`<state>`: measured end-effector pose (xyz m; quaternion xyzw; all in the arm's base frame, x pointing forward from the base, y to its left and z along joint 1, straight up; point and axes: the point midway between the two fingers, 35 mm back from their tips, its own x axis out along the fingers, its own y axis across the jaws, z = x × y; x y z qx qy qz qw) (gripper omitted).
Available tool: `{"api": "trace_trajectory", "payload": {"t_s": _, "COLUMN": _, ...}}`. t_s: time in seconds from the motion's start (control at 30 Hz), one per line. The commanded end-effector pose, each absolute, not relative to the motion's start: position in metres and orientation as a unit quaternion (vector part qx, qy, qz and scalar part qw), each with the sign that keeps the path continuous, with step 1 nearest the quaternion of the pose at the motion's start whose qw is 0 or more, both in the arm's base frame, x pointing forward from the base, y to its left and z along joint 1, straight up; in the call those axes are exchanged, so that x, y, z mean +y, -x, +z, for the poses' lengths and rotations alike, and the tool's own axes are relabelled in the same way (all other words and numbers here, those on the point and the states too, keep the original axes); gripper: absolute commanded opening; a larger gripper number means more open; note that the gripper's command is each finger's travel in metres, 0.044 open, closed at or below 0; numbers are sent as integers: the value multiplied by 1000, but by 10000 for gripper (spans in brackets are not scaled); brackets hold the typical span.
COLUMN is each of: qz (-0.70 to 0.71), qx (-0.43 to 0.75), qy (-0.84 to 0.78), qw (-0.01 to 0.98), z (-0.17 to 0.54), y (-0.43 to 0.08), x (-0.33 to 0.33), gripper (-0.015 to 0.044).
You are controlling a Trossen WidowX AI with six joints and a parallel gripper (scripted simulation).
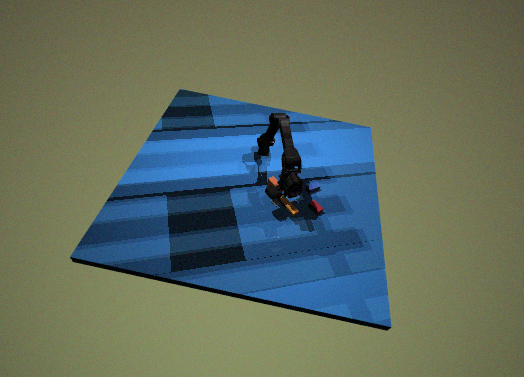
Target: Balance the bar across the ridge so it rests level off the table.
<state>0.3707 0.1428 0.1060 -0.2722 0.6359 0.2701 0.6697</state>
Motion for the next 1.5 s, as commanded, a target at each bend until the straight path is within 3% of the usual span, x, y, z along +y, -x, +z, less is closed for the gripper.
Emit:
{"api": "trace_trajectory", "payload": {"t_s": 0.0, "qz": 271, "qx": 638, "qy": 271, "qw": 668, "z": 102, "y": -370, "x": 143, "gripper": 0}}
{"api": "trace_trajectory", "payload": {"t_s": 1.47, "qz": 271, "qx": 638, "qy": 271, "qw": 668, "z": 105, "y": -370, "x": 143, "gripper": 0}}
